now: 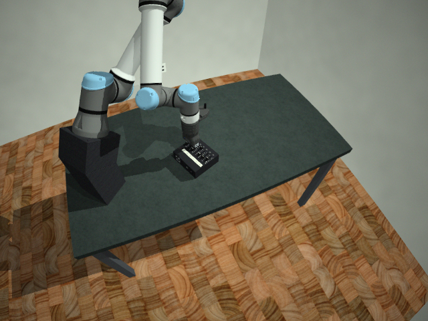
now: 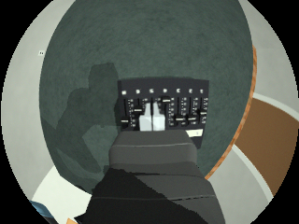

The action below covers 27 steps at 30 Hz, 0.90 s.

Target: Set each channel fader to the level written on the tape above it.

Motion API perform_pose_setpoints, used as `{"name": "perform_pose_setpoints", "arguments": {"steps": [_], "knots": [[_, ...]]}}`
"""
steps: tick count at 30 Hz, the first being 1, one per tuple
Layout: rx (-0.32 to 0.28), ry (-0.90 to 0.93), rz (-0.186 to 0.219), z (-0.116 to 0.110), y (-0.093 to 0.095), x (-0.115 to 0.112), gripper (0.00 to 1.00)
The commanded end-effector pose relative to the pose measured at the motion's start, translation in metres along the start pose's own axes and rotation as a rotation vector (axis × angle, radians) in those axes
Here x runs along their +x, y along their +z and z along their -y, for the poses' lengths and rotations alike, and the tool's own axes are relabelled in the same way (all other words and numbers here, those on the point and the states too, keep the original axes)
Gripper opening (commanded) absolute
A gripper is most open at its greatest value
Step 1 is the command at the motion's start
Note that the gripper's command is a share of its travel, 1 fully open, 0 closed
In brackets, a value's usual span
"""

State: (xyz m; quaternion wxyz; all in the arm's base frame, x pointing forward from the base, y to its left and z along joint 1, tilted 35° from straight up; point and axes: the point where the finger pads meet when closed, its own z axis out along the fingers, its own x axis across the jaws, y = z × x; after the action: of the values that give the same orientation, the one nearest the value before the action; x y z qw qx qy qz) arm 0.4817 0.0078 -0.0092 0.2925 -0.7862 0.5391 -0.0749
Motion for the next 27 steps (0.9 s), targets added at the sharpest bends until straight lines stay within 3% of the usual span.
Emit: {"name": "perform_pose_setpoints", "arguments": {"steps": [1, 8, 27], "knots": [[0.001, -0.001, -0.001, 0.0, -0.013, 0.0, 0.0], [0.001, -0.001, -0.001, 0.0, -0.032, 0.0, 0.0], [0.001, -0.001, -0.001, 0.0, -0.036, 0.0, 0.0]]}}
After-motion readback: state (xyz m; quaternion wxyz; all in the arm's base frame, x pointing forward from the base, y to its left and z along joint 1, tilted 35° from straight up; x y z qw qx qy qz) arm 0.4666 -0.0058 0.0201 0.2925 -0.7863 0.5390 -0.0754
